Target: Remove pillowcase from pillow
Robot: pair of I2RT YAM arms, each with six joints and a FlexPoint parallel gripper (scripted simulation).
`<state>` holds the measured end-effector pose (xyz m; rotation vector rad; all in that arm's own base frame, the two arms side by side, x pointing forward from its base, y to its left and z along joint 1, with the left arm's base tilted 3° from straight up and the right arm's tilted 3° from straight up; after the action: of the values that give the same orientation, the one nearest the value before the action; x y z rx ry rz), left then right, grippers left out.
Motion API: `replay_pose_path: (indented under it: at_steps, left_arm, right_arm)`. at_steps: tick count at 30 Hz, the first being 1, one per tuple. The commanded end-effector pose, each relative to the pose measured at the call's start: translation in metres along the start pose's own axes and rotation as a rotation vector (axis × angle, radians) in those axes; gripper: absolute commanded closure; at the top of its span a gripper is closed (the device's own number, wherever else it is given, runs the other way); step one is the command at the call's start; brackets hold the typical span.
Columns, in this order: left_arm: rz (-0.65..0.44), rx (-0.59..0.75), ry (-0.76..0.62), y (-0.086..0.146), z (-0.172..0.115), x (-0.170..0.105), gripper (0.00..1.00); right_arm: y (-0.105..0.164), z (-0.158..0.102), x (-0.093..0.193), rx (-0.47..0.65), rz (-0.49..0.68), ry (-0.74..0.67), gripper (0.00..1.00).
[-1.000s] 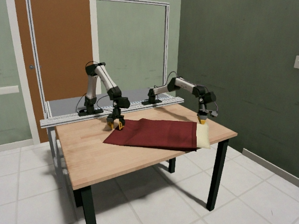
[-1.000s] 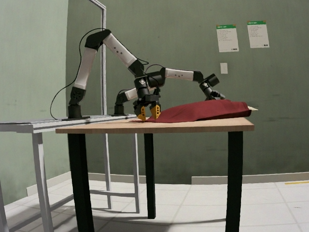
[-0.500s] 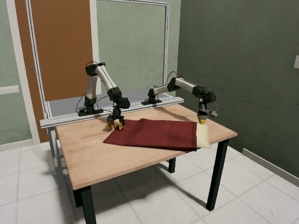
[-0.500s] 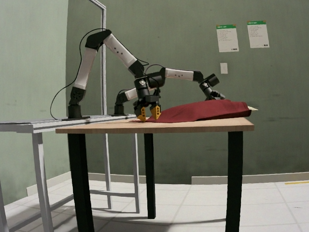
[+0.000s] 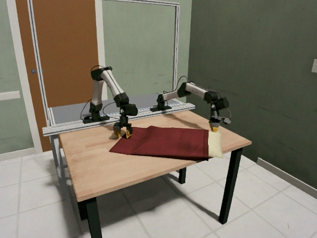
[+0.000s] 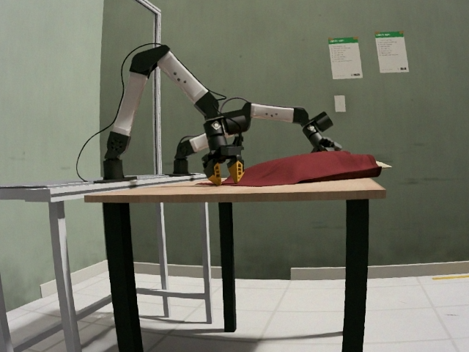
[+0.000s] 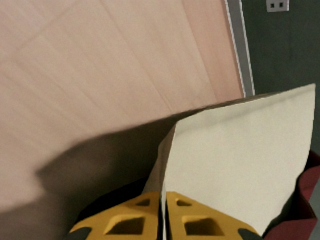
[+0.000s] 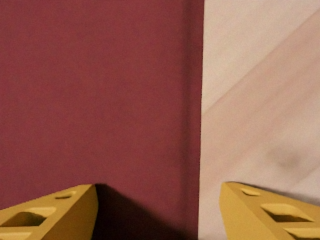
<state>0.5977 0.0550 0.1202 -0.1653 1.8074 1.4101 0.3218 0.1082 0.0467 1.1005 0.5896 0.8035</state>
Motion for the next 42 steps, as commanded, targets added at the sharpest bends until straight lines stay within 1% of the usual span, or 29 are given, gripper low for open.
replay_pose_path:
  at_steps: [1, 9, 10, 12, 13, 17, 18, 20, 21, 23, 24, 26, 27, 29, 30, 34, 35, 37, 38, 40, 41, 42]
  left_arm:
    - [-0.019, 0.016, -0.021, 0.0062, -0.0111, -0.0109, 1.00]
    - [-0.019, 0.016, -0.021, 0.0062, -0.0111, -0.0109, 1.00]
    - [-0.019, 0.016, -0.021, 0.0062, -0.0111, -0.0109, 1.00]
    - [-0.019, 0.016, -0.021, 0.0062, -0.0111, -0.0109, 1.00]
    - [-0.019, 0.016, -0.021, 0.0062, -0.0111, -0.0109, 1.00]
    - [-0.019, 0.016, -0.021, 0.0062, -0.0111, -0.0109, 1.00]
    - [-0.019, 0.016, -0.021, 0.0062, -0.0111, -0.0109, 1.00]
    - [-0.018, 0.016, -0.021, 0.0062, -0.0111, -0.0109, 1.00]
    - [-0.018, 0.016, -0.021, 0.0062, -0.0111, -0.0109, 1.00]
    - [-0.018, 0.016, -0.020, 0.0062, -0.0110, -0.0108, 1.00]
    - [-0.018, 0.016, -0.020, 0.0062, -0.0110, -0.0107, 1.00]
    - [-0.018, 0.014, -0.018, 0.0071, -0.0093, -0.0098, 1.00]
    - [-0.018, 0.014, -0.018, 0.0071, -0.0093, -0.0098, 1.00]
    - [-0.018, 0.014, -0.018, 0.0071, -0.0093, -0.0098, 1.00]
    - [-0.018, 0.014, -0.018, 0.0071, -0.0093, -0.0098, 1.00]
    - [-0.016, 0.011, -0.018, 0.0071, -0.0090, -0.0097, 1.00]
    - [-0.016, 0.011, -0.018, 0.0071, -0.0090, -0.0097, 1.00]
    - [-0.016, 0.010, -0.018, 0.0071, -0.0089, -0.0096, 1.00]
    - [-0.016, 0.010, -0.018, 0.0071, -0.0089, -0.0096, 1.00]
    - [-0.016, 0.010, -0.018, 0.0071, -0.0089, -0.0096, 1.00]
    - [-0.016, 0.010, -0.018, 0.0071, -0.0089, -0.0096, 1.00]
    - [-0.016, 0.010, -0.018, 0.0071, -0.0089, -0.0096, 1.00]
  right_arm:
    - [-0.0147, -0.0157, -0.0120, 0.064, -0.058, 0.024, 0.40]
    - [-0.0166, -0.0170, -0.0143, 0.074, -0.067, 0.023, 0.40]
    - [-0.0185, -0.0181, -0.0166, 0.079, -0.076, 0.018, 0.44]
    - [-0.0171, -0.0196, -0.0138, 0.076, -0.070, 0.026, 0.44]
    - [-0.0175, -0.0204, -0.0148, 0.078, -0.073, 0.027, 0.48]
    - [-0.0173, -0.0200, -0.0143, 0.077, -0.071, 0.028, 0.48]
    - [-0.0159, -0.0185, -0.0132, 0.074, -0.066, 0.027, 0.52]
    - [-0.0175, -0.0204, -0.0148, 0.078, -0.073, 0.030, 0.52]
    - [-0.0175, -0.0204, -0.0148, 0.078, -0.073, 0.030, 0.56]
    - [-0.0175, -0.0204, -0.0148, 0.078, -0.073, 0.031, 0.56]
    - [-0.0175, -0.0204, -0.0148, 0.078, -0.073, 0.031, 0.61]
    - [-0.0175, -0.0204, -0.0148, 0.078, -0.072, 0.031, 0.61]
    - [-0.0175, -0.0204, -0.0148, 0.078, -0.072, 0.031, 0.65]
    - [-0.0175, -0.0204, -0.0148, 0.078, -0.072, 0.032, 0.65]
    - [-0.0175, -0.0204, -0.0148, 0.078, -0.073, 0.032, 0.69]
    - [-0.0176, -0.0204, -0.0148, 0.078, -0.073, 0.032, 0.69]
    - [-0.0176, -0.0204, -0.0148, 0.078, -0.073, 0.032, 0.73]
    - [-0.0176, -0.0204, -0.0148, 0.078, -0.073, 0.032, 0.73]
    - [-0.0176, -0.0204, -0.0148, 0.078, -0.073, 0.032, 0.77]
    - [-0.0176, -0.0204, -0.0148, 0.078, -0.073, 0.032, 0.77]
    - [-0.0176, -0.0204, -0.0148, 0.078, -0.073, 0.032, 0.81]
    - [-0.0176, -0.0204, -0.0148, 0.078, -0.073, 0.032, 0.81]
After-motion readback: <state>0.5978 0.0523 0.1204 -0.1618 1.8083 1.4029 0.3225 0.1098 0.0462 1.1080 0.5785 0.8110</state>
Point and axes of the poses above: on each arm, the point where the finger pads meet when closed, its own y axis back along the fingers, its own x axis across the jaws, z = x × y, the point moved 7 cm from there along y, back along the fingers, and after that the axes turned 6 degrees about y, right-handed, at the moved point
